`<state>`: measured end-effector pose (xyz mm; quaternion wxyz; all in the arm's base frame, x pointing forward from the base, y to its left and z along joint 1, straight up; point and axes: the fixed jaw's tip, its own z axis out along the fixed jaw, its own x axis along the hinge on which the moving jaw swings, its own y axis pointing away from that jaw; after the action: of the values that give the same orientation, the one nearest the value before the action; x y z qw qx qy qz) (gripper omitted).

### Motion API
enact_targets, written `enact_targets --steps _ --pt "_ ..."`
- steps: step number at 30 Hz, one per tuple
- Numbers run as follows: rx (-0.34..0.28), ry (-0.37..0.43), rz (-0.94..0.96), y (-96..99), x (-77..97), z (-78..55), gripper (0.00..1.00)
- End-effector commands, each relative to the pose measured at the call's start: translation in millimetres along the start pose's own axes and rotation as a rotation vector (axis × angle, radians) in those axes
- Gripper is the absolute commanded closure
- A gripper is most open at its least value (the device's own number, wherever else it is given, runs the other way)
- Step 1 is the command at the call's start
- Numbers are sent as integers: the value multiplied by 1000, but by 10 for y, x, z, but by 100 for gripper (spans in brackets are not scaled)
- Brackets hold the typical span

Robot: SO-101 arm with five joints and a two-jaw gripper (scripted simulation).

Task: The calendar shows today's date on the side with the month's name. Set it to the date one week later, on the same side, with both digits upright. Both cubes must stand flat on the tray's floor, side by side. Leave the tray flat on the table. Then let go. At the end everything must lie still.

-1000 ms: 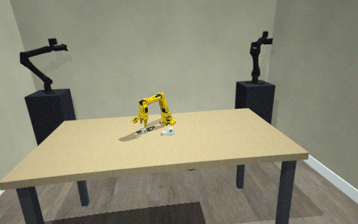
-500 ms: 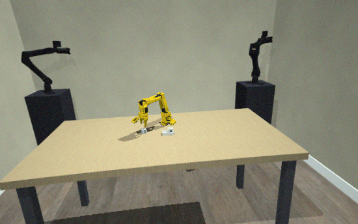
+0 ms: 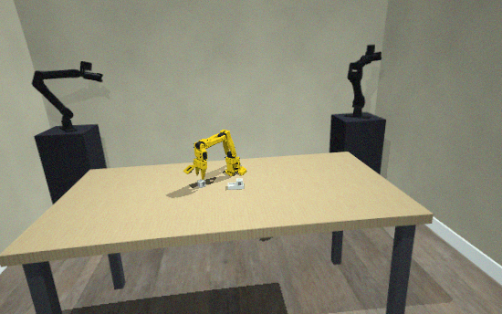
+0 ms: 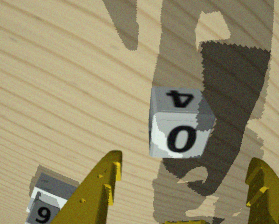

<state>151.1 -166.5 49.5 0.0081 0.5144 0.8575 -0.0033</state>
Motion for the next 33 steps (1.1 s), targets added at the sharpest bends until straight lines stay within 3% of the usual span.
enact_targets --steps 1,12,33 --pt "-6 -25 17 -9 -37 12 65" --pt "-6 -25 17 -9 -37 187 65" --pt "-6 -25 17 -11 -31 270 65"
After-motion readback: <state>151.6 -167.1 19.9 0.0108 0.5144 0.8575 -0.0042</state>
